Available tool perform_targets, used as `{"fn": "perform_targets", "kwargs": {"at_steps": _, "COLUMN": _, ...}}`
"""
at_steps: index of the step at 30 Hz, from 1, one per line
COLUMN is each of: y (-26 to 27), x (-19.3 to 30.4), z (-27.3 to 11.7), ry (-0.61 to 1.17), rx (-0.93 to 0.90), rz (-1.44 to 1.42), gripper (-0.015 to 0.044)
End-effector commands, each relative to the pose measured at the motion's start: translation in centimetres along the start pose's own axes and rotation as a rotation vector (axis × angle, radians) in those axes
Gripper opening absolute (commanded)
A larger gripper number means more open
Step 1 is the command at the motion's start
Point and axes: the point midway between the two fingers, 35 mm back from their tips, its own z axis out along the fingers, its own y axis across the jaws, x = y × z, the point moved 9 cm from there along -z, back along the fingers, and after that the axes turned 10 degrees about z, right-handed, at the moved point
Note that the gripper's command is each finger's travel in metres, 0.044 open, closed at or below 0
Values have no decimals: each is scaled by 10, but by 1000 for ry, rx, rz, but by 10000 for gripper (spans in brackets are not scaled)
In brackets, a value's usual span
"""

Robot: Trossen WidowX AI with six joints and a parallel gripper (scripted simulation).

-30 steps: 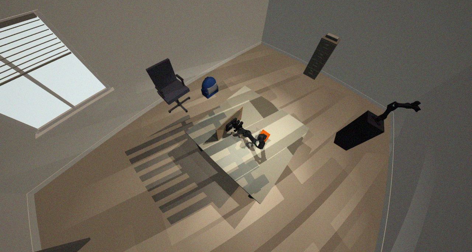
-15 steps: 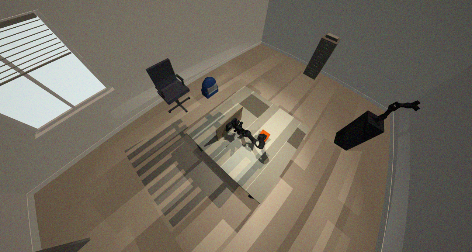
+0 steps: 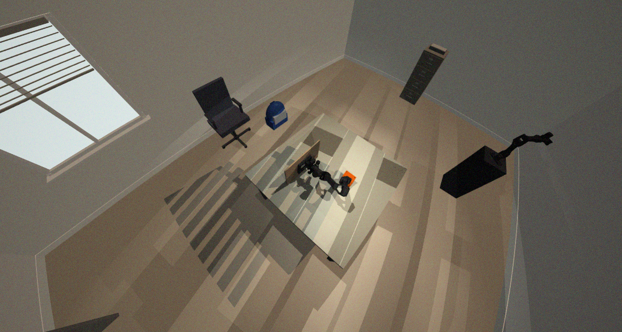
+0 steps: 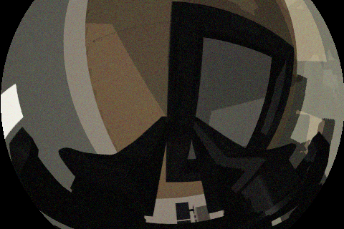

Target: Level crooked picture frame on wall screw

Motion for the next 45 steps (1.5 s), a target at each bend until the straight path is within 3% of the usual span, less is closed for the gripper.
{"fn": "perform_targets", "kwargs": {"at_steps": 1, "y": 3, "x": 4, "z": -1, "ry": 12, "rx": -25, "rz": 0, "gripper": 0}}
{"fn": "perform_targets", "kwargs": {"at_steps": 45, "y": -6, "x": 3, "z": -1, "ry": 15, "rx": -12, "rz": 3, "gripper": 0}}
